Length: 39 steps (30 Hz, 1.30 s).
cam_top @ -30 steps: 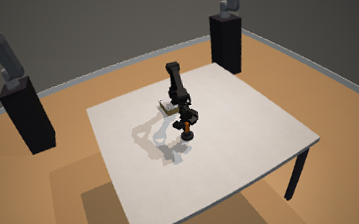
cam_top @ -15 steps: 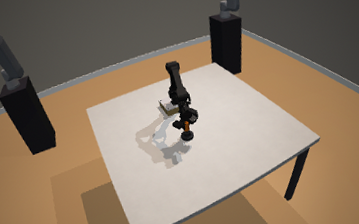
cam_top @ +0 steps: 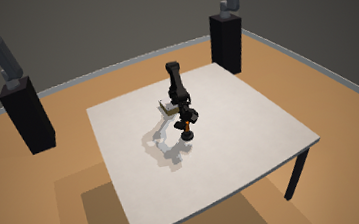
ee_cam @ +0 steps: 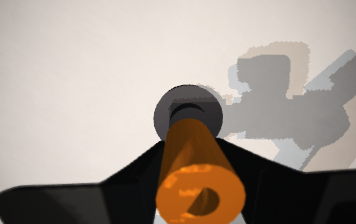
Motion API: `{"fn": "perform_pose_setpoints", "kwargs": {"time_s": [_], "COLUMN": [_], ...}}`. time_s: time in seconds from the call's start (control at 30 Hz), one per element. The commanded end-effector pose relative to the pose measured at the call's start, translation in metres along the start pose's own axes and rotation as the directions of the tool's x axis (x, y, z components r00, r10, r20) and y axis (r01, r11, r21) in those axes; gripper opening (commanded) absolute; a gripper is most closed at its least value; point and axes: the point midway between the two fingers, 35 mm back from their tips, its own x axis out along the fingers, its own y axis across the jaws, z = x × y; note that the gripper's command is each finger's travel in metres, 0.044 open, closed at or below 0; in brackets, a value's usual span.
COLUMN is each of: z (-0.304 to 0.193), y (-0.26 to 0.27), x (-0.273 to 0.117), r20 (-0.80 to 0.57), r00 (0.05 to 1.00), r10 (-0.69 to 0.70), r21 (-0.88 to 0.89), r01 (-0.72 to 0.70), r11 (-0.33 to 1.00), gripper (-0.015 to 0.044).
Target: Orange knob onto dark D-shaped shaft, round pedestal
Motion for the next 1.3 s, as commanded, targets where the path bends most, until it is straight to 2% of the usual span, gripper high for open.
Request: {"fn": "perform_pose_setpoints", "kwargs": {"time_s": [0.0, 0.93, 1.17, 1.27], "z": [0.0023, 0.0053, 0.0031, 0.0023], "y": [-0.003, -0.006, -0.0037, -0.0028], "x": [-0.0022, -0.0038, -0.0049, -0.0036], "r20": [0.002, 0.002, 0.002, 0.002], "r00": [1.0, 1.0, 1.0, 1.0], "r10": [-0.008, -0.009, -0.008, -0.008], "r21": [-0.009, -0.009, -0.207, -0.217], "r01": [0.008, 0.009, 0.009, 0.009], "r11": [1.0, 1.0, 0.978, 0.976], "gripper": [0.0, 0.0, 0.0, 0.0]}}
